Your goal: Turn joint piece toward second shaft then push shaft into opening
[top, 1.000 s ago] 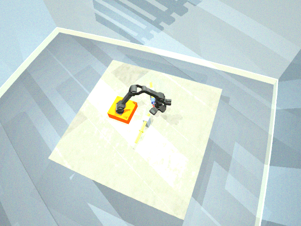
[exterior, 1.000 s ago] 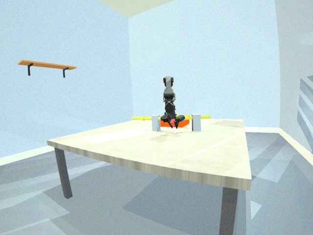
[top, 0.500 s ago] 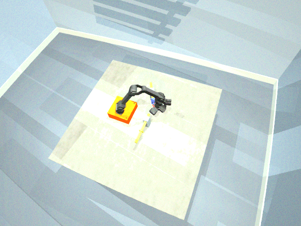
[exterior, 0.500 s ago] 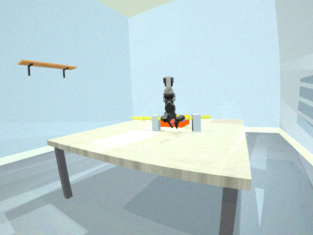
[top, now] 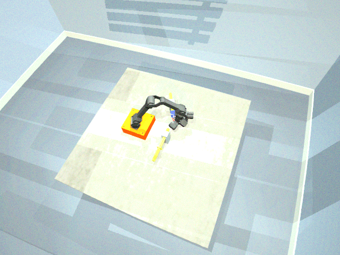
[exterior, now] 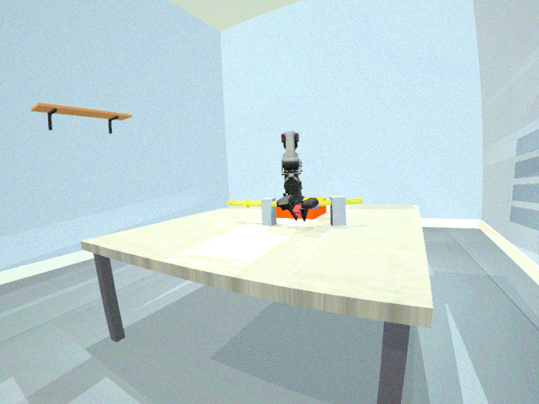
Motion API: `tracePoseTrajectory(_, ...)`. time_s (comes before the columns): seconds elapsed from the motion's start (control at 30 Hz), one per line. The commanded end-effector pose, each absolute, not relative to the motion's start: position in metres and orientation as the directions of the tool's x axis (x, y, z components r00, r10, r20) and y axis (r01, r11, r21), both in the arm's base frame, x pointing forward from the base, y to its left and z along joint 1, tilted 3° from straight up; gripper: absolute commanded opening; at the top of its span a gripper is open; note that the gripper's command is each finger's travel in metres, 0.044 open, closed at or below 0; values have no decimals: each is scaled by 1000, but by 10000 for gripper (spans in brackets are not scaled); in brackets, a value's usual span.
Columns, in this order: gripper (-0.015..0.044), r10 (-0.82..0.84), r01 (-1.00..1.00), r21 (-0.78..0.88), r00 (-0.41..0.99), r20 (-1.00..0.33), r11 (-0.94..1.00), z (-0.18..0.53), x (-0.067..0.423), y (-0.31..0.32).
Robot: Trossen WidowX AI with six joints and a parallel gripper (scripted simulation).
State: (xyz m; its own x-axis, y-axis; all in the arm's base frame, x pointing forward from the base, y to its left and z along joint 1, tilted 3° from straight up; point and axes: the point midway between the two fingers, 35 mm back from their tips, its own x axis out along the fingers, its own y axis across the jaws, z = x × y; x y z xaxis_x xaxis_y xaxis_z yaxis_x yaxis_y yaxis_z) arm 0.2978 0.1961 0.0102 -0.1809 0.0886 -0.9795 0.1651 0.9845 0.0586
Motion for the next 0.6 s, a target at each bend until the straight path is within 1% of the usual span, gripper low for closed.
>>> tracePoseTrajectory(0.0, 182, 89, 170, 57, -184, -979, 984, 9, 297, 196)
tracePoseTrajectory(0.33, 182, 89, 170, 57, -184, -979, 984, 9, 297, 196)
tracePoseTrajectory(0.37, 156, 89, 165, 59, -181, -979, 985, 10, 298, 196)
tracePoseTrajectory(0.4, 147, 89, 165, 59, -181, -979, 985, 10, 298, 196)
tracePoseTrajectory(0.57, 147, 89, 165, 59, -181, -979, 985, 10, 298, 196)
